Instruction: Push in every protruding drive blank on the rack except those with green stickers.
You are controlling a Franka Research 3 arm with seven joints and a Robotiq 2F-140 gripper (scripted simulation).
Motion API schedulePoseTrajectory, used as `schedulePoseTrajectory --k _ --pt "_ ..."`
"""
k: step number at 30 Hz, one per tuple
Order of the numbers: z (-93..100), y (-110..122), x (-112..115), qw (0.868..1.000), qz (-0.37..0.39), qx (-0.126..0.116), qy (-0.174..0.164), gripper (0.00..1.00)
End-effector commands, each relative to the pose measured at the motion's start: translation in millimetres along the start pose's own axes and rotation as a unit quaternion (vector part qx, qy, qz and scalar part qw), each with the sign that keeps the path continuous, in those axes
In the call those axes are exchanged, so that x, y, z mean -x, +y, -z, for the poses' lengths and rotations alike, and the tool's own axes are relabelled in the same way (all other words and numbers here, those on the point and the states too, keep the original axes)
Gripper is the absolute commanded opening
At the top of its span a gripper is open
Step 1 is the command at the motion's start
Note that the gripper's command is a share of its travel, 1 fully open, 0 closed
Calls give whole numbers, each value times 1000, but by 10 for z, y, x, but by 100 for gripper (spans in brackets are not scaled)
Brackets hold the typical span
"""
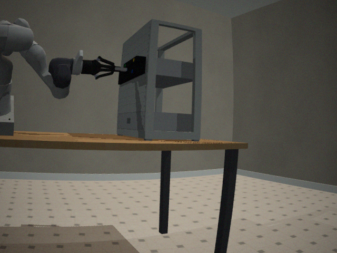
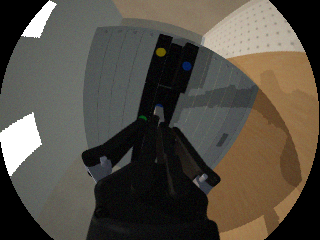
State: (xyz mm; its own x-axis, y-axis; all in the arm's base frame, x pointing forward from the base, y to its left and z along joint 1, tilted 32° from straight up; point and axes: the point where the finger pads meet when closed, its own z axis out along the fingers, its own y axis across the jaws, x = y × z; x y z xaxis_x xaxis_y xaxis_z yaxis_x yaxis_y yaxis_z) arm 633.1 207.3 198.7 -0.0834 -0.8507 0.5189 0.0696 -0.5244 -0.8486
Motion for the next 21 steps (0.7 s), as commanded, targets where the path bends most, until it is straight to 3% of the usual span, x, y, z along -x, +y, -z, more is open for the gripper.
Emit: schedulePoseTrajectory --k 1,21 --pt "-37 -6 9 1000 2 -1 -1 0" --pt "-153 -5 16 1000 2 -1 -1 0"
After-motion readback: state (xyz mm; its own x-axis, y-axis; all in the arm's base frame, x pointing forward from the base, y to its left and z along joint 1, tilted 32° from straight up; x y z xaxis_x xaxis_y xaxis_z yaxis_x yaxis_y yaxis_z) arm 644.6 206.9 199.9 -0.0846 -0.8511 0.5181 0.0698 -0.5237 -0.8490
